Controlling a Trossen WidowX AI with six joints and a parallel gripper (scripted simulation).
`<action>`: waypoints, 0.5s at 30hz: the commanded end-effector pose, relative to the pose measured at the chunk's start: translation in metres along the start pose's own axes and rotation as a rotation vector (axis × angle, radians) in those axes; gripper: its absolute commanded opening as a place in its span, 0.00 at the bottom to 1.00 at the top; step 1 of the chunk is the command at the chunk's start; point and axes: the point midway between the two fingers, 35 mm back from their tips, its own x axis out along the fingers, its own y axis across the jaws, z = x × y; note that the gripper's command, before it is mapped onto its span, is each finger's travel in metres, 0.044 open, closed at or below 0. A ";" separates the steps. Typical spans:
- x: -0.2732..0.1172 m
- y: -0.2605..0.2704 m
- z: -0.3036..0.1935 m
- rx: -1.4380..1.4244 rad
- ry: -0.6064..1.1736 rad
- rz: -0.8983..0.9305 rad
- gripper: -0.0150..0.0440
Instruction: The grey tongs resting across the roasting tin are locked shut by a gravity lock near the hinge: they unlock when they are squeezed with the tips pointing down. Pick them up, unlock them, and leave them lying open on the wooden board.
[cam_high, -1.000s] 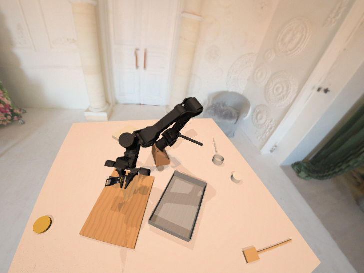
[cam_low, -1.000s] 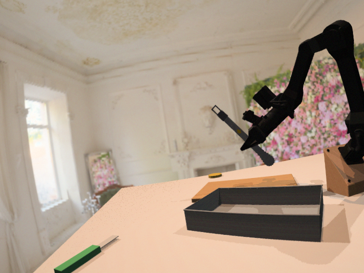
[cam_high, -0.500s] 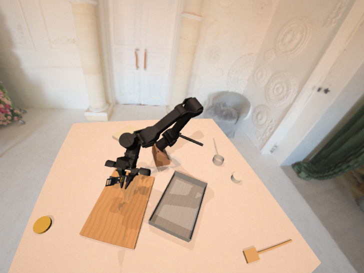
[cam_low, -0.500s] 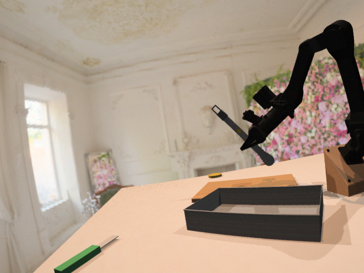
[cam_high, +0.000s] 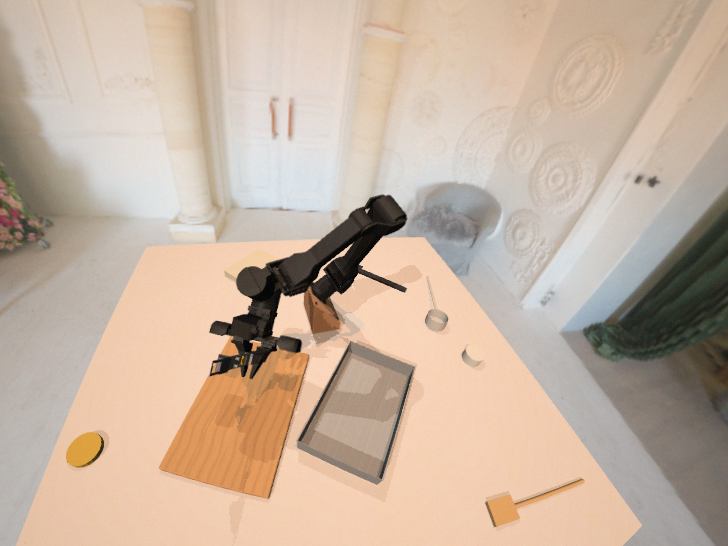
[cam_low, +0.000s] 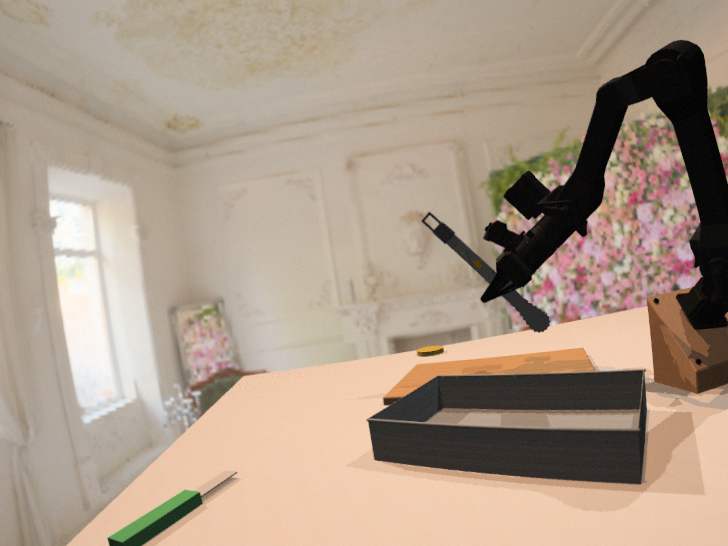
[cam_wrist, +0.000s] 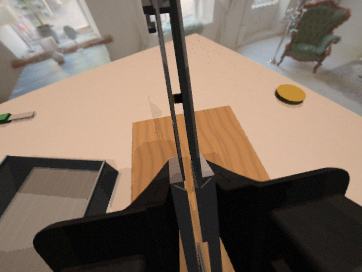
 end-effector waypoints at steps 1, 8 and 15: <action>0.005 -0.005 0.007 -0.008 0.022 -0.011 0.00; 0.014 -0.013 0.013 -0.002 0.103 -0.029 0.00; 0.022 -0.019 0.017 0.001 0.188 -0.046 0.00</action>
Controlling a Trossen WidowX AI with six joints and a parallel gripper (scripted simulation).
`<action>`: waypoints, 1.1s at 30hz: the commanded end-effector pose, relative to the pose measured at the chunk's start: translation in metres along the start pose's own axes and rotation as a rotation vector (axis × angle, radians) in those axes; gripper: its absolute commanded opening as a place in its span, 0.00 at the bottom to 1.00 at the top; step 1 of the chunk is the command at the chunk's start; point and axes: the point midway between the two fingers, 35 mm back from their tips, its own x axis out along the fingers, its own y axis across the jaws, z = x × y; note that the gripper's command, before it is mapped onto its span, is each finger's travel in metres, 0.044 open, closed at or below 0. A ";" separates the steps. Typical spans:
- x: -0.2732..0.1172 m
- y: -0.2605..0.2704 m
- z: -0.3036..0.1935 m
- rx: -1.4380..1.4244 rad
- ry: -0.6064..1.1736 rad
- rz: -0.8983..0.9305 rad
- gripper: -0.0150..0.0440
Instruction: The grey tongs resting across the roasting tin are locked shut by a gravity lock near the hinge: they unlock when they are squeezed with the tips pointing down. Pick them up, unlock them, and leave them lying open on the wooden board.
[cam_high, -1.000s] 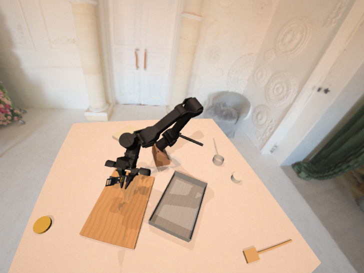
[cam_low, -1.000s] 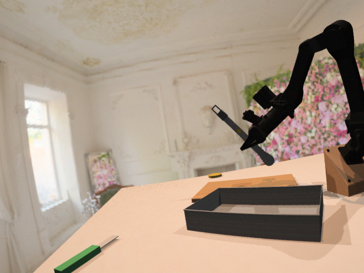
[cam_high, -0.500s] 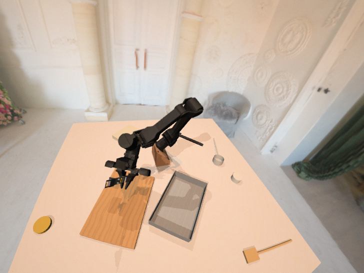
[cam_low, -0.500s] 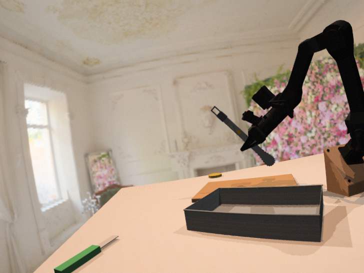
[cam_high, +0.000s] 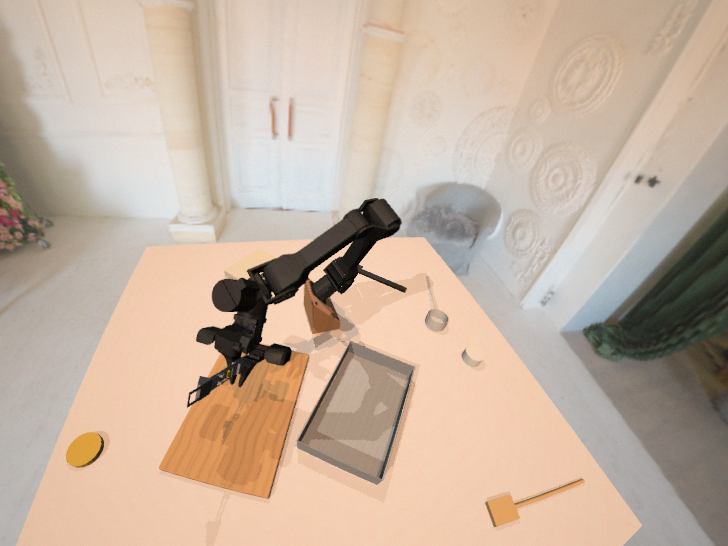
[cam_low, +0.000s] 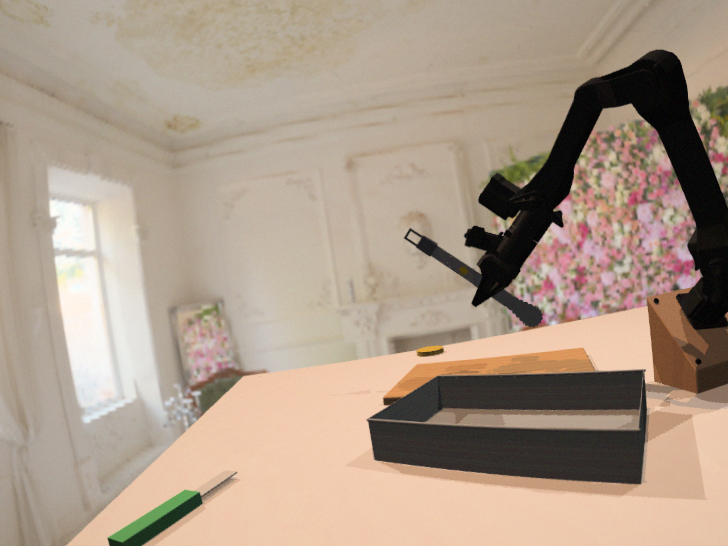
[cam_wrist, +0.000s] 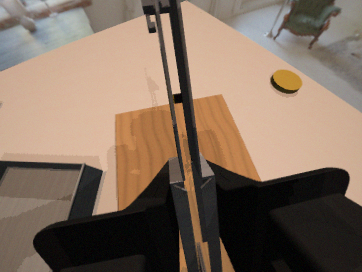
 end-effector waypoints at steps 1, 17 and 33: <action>0.003 -0.004 0.007 -0.008 0.037 -0.012 0.00; 0.012 -0.009 0.016 -0.010 0.240 -0.031 0.00; 0.009 -0.004 0.020 -0.021 0.453 -0.027 0.00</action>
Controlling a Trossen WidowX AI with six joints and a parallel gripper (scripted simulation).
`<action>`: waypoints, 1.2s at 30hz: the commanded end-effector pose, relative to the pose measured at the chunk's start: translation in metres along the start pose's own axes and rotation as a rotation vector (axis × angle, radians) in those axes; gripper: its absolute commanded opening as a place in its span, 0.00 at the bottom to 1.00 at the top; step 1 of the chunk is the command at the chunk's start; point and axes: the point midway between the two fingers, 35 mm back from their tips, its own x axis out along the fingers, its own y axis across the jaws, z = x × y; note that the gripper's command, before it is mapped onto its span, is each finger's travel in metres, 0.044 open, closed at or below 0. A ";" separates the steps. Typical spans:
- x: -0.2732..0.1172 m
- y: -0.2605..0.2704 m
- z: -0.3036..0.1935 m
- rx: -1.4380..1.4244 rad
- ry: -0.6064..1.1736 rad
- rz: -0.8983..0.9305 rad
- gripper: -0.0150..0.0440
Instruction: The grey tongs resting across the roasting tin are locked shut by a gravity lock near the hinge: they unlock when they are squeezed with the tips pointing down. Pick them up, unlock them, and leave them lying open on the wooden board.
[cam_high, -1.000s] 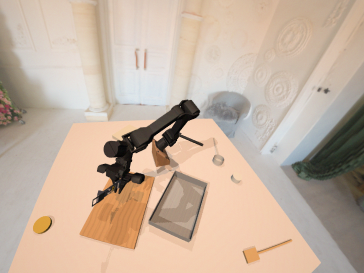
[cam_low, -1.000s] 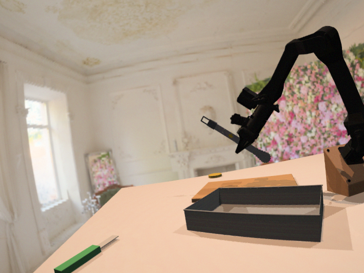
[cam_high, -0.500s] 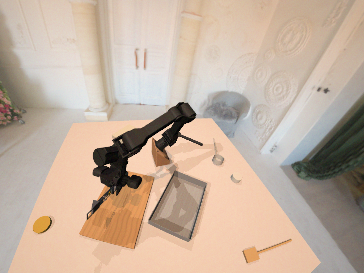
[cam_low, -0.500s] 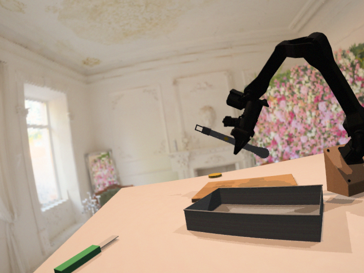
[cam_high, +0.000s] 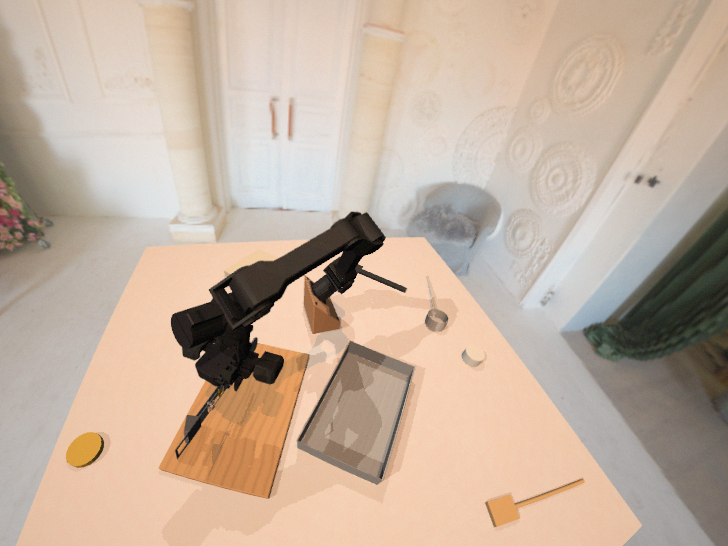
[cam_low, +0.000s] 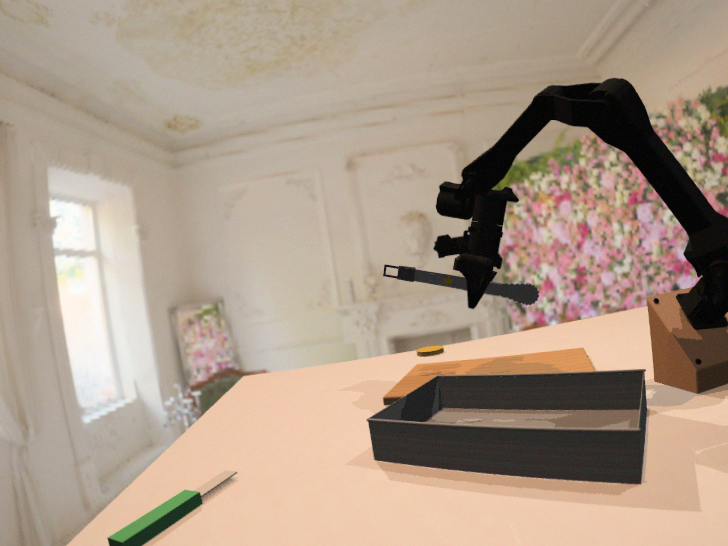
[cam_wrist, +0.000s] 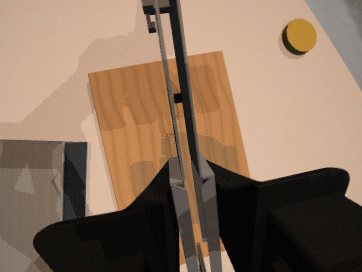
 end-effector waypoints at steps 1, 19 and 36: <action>-0.003 0.001 0.003 -0.010 0.044 -0.002 0.00; -0.019 0.018 -0.003 -0.037 0.291 0.033 0.00; -0.020 0.022 -0.006 -0.043 0.339 0.043 0.00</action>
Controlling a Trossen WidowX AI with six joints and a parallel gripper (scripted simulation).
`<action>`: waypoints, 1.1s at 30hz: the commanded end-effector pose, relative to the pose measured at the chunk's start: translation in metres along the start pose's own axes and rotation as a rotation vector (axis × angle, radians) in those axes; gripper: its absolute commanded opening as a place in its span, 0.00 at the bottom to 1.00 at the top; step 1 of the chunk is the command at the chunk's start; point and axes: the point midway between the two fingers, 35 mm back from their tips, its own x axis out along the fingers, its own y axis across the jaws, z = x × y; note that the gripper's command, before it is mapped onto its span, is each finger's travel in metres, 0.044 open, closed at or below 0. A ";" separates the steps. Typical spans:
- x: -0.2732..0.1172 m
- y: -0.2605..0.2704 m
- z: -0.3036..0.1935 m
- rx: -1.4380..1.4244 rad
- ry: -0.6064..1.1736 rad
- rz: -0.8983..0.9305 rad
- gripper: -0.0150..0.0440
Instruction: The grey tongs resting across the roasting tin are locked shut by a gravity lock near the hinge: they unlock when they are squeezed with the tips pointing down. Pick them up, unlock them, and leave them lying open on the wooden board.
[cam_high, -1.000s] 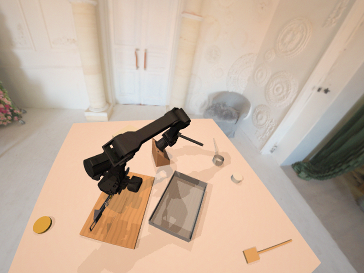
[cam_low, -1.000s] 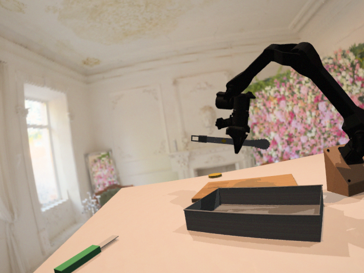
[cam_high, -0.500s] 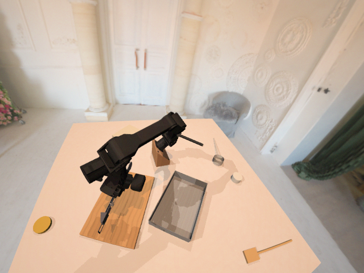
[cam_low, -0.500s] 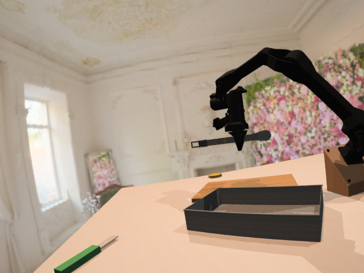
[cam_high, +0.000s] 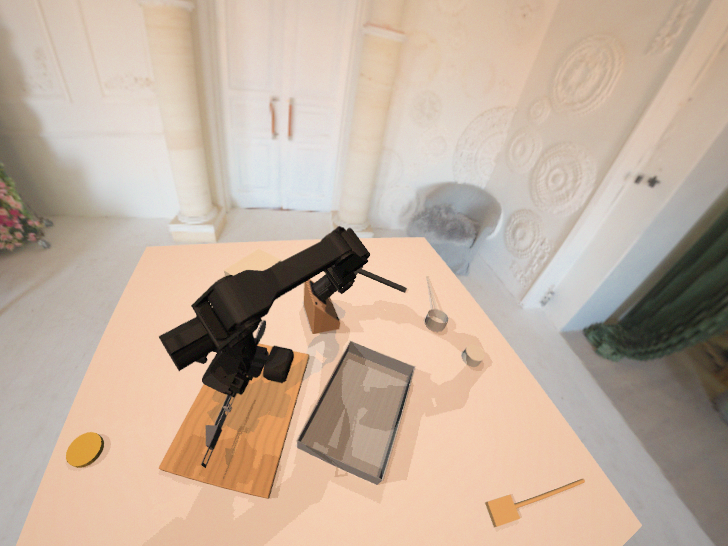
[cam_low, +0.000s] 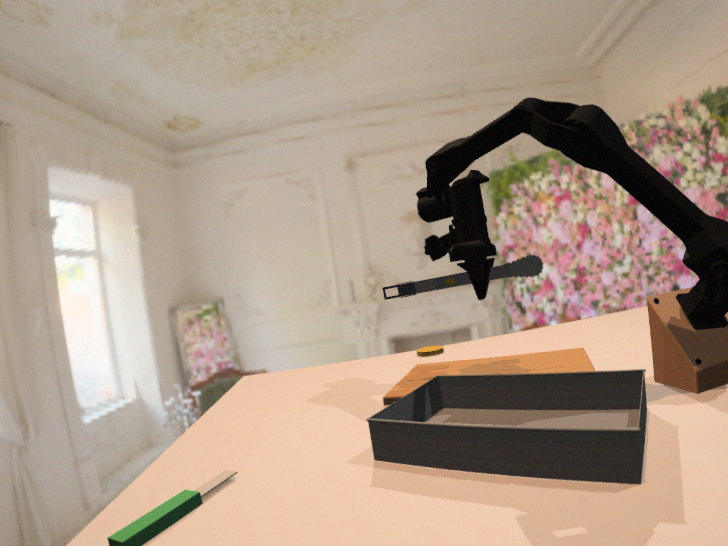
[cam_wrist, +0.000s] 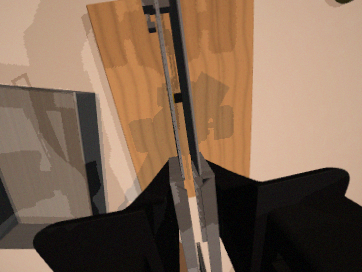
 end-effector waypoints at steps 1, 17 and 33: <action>0.003 -0.001 0.002 -0.005 -0.003 -0.005 0.00; 0.029 -0.001 0.006 -0.005 -0.004 -0.005 0.00; 0.056 -0.002 0.007 -0.005 -0.005 -0.005 0.00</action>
